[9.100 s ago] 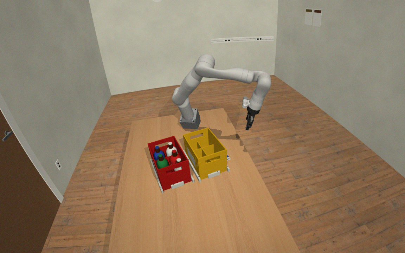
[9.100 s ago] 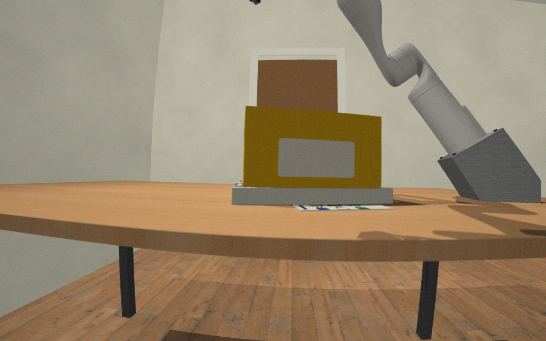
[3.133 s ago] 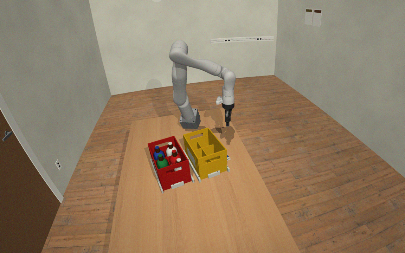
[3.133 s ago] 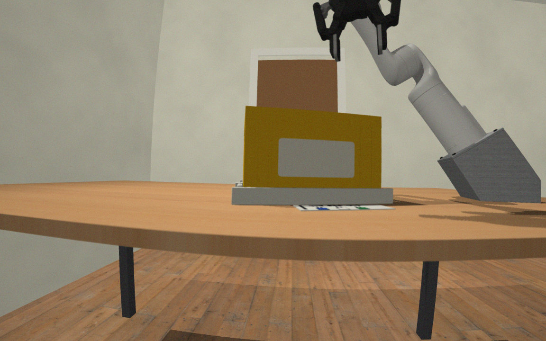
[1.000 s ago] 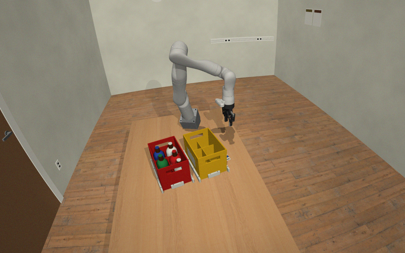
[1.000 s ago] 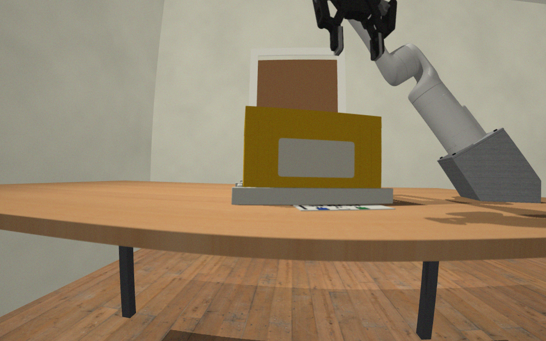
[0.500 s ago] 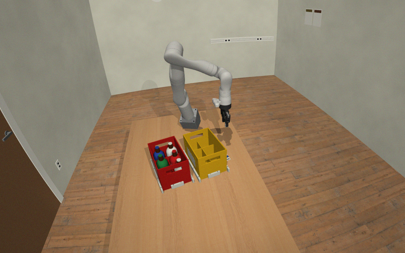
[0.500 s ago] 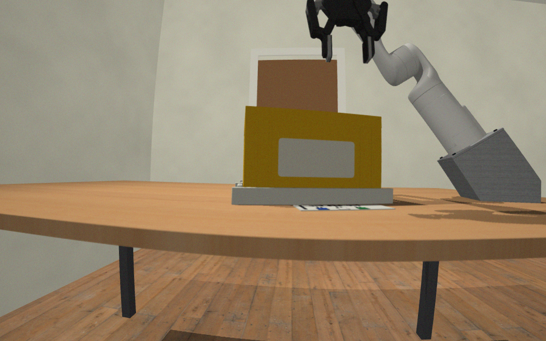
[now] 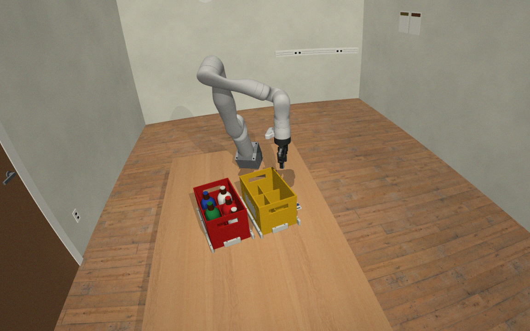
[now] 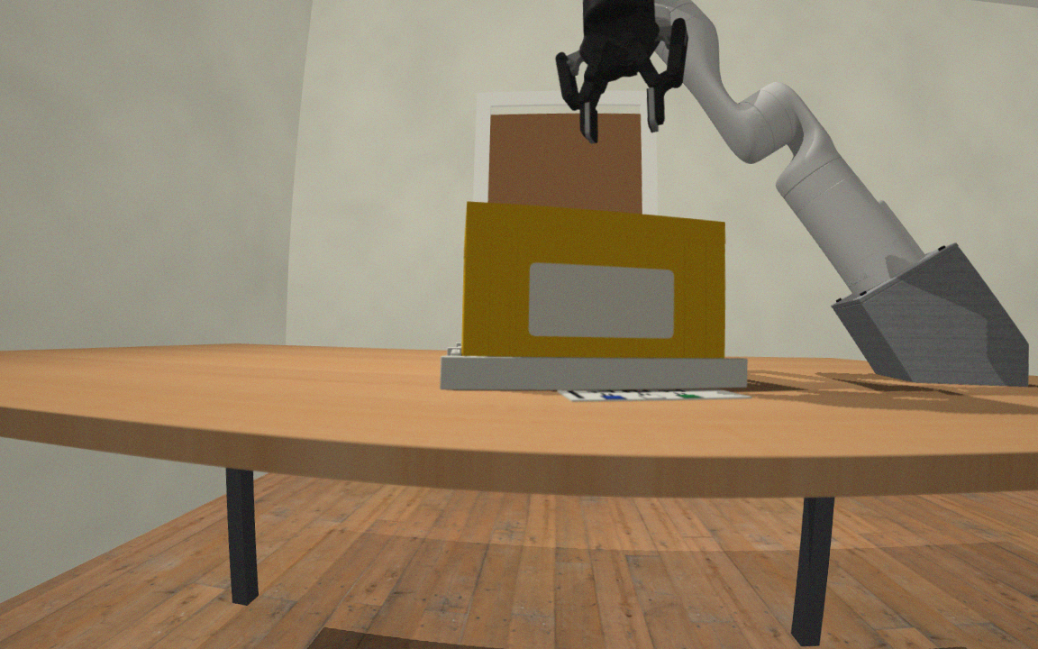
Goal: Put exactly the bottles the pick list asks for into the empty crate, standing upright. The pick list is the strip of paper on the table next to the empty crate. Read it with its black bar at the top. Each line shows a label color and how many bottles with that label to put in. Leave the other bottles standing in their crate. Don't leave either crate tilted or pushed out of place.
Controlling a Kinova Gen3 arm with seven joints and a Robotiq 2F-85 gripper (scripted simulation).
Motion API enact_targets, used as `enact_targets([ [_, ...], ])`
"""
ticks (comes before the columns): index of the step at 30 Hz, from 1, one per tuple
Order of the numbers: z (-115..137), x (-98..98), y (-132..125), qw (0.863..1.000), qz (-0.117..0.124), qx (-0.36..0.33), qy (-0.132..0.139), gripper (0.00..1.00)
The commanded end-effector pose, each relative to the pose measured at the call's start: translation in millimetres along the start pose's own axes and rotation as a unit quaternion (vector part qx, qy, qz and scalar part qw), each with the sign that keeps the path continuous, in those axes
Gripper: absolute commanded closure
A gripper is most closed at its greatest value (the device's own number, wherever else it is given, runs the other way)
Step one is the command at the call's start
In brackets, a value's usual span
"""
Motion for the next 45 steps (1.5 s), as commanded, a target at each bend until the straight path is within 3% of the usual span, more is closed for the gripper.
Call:
enact_targets([
  [1,5,3.1,-9,0.999,0.002,-0.036,-0.002,0.33],
  [7,20,8.9,-34,0.991,0.002,-0.136,-0.002,0.33],
  [14,38,15.7,-64,0.968,0.001,-0.250,-0.002,0.33],
  [16,38,15.7,-64,0.968,0.001,-0.250,-0.002,0.33],
  [28,68,27.4,-115,0.900,0.001,-0.435,-0.002,0.33],
  [45,105,42.1,-178,0.900,0.001,-0.435,-0.002,0.33],
])
Point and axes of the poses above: the point where the finger pads meet when closed, its own x axis back along the fingers, its own y axis across the jaws, z = x × y, the point moved 9 cm from there along x, back along the fingers, and after that the axes turned 14 degrees about -x, right-handed, at the moved point
